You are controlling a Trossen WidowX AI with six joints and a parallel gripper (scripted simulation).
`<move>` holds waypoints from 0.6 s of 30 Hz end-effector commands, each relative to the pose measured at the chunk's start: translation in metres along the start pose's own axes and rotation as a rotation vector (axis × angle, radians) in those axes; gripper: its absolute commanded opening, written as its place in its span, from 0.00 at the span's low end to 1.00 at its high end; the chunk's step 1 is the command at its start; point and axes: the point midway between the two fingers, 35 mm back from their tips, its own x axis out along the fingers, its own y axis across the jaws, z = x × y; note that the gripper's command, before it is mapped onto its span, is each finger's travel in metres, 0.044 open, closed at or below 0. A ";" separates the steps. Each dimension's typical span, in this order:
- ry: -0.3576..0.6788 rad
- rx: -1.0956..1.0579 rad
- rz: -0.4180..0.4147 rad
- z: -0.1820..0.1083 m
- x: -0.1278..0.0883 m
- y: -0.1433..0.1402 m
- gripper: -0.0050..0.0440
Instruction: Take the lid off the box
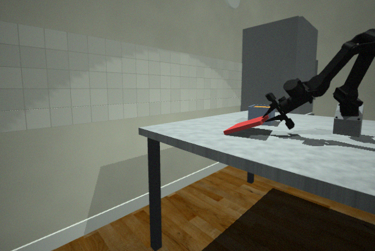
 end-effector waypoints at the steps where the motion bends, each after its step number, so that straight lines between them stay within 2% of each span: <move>1: 0.000 0.000 0.000 0.000 0.000 0.000 0.00; 14: 0.000 0.000 0.000 0.000 0.000 0.000 0.00; 15: 0.000 0.000 0.001 0.000 0.000 0.000 0.15; 18: 0.000 0.000 0.001 0.000 0.000 -0.002 0.28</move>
